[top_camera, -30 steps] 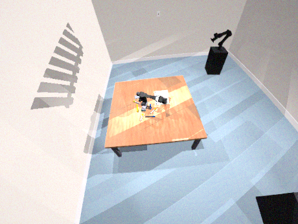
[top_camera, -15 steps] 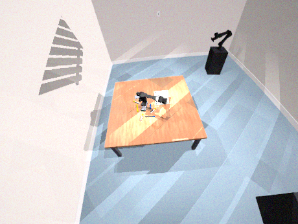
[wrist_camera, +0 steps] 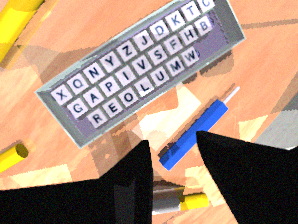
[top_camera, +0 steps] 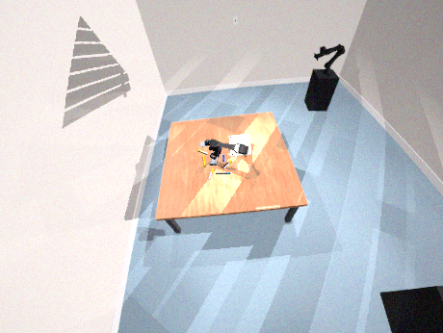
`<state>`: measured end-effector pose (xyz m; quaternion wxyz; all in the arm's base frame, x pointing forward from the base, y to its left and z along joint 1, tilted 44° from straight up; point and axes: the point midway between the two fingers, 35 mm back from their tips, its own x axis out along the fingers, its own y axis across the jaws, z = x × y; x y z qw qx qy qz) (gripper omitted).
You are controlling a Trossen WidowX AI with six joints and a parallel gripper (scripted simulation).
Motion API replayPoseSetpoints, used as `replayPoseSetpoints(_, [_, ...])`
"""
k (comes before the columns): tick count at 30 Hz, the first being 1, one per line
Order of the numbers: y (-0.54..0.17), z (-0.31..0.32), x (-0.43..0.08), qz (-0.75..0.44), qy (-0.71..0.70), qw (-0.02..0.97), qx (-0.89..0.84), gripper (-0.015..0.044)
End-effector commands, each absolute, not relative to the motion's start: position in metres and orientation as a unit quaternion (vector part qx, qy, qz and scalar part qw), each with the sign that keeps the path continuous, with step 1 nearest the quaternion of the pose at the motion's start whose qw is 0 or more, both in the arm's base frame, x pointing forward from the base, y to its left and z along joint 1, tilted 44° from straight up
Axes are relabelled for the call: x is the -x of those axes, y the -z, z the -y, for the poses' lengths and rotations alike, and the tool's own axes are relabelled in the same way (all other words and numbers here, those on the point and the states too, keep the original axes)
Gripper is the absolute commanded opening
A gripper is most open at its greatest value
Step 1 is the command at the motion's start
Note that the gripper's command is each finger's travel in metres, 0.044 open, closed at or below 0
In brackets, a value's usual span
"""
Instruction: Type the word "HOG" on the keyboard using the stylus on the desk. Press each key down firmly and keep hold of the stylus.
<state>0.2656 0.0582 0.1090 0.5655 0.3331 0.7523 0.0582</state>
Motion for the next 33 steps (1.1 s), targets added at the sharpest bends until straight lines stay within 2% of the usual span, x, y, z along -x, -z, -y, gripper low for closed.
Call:
replayPoseSetpoints(1, [-0.094,-0.053,-0.237,-0.715,0.198,0.523,-0.419,0.0150])
replayPoseSetpoints(7, [-0.080,-0.045,-0.221,-0.613,0.383,0.476,-0.501,0.0150])
replayPoseSetpoints(33, [-0.077,-0.048,-0.220,-0.608,0.388,0.475,-0.504,0.0150])
